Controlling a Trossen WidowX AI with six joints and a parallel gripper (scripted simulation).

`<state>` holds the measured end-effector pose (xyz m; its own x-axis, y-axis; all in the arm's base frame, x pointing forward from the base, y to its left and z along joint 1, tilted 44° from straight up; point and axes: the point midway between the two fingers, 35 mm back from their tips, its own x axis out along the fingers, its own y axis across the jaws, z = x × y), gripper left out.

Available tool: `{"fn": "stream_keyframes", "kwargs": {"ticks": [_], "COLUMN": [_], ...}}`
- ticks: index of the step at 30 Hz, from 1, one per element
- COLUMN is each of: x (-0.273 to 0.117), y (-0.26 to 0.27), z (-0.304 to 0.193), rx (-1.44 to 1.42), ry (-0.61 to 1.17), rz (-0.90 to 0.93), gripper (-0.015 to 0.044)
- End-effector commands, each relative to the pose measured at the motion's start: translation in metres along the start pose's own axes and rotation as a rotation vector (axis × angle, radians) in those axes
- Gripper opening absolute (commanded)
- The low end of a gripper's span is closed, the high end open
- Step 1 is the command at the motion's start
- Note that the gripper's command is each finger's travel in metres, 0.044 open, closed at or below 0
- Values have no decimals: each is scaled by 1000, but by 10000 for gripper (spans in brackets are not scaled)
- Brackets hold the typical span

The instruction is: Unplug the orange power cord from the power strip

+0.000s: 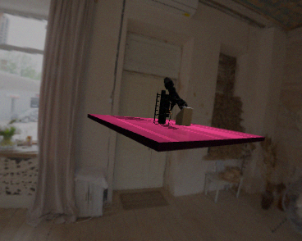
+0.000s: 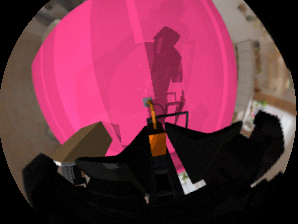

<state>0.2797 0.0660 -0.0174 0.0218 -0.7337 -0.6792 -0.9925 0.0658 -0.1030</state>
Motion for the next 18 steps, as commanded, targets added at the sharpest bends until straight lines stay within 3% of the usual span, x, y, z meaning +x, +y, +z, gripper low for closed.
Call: {"fn": "stream_keyframes", "kwargs": {"ticks": [1,7,8,13,18], "x": [-12,-14,-1,-1,-1], "y": [-1,0,-1,-1,-1], "z": [29,39,16,16,16], "rx": [5,4,14,14,14], "ry": [-69,-68,-25,-25,-25], "rz": [-15,-15,9,9,9], "gripper": [0,0,26,157,160]}}
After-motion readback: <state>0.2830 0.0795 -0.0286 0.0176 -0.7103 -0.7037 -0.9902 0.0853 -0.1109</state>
